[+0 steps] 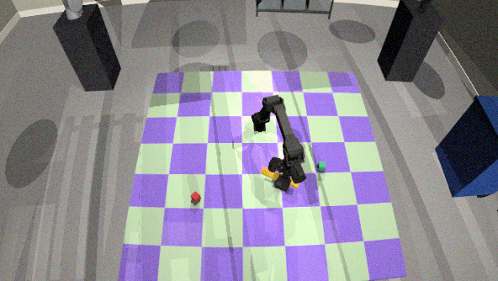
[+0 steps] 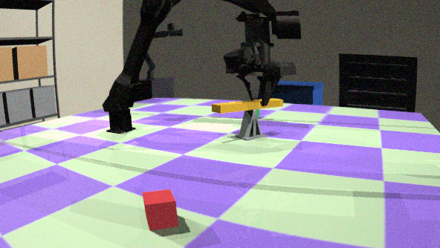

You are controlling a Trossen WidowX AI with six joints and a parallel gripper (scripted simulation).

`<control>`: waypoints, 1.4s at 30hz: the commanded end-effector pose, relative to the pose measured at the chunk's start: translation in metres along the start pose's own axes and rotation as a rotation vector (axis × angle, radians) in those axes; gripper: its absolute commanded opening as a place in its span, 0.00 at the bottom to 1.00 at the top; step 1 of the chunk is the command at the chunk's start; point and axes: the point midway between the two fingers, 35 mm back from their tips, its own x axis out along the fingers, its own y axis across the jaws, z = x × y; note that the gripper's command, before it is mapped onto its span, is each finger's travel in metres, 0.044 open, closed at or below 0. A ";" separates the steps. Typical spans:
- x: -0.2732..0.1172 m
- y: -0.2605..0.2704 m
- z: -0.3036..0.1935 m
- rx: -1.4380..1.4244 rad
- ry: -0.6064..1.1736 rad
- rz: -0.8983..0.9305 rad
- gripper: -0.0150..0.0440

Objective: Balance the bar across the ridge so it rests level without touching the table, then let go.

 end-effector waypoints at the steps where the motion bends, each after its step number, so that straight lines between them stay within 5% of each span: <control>1: 0.000 0.000 0.000 0.000 0.000 0.000 0.54; 42: 0.000 0.000 0.000 0.000 0.000 0.000 0.57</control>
